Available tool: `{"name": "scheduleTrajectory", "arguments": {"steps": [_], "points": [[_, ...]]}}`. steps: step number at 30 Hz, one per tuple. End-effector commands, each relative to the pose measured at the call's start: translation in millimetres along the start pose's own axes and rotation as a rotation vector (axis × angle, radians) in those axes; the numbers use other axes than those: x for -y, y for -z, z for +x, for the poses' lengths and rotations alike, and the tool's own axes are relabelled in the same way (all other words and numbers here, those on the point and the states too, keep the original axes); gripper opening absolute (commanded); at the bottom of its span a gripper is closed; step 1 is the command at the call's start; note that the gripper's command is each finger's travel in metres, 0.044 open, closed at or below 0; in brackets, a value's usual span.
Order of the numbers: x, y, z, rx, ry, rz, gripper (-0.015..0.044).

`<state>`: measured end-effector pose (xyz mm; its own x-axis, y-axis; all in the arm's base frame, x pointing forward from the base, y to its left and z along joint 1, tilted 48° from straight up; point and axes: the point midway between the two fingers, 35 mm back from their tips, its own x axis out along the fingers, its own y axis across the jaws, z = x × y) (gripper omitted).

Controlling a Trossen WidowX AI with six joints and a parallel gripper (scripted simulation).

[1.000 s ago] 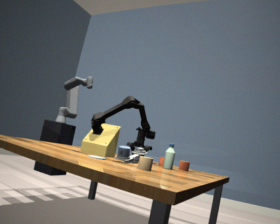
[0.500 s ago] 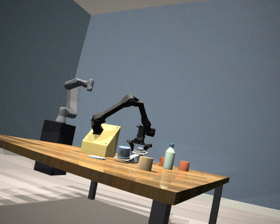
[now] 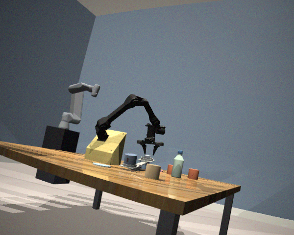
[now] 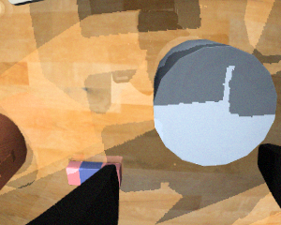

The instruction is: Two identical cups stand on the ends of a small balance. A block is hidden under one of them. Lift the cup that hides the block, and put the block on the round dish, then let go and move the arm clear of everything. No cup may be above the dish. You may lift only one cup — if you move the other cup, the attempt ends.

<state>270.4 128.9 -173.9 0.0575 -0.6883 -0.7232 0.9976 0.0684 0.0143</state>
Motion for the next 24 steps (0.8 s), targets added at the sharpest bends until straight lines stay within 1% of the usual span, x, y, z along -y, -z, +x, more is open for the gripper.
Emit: {"name": "scheduleTrajectory", "arguments": {"steps": [1, 24], "points": [[-6, -3, -5, -0.007, -0.013, -0.092, 0.0260], [-20, -40, -16, 0.006, 0.019, -0.869, 0.0260]]}}
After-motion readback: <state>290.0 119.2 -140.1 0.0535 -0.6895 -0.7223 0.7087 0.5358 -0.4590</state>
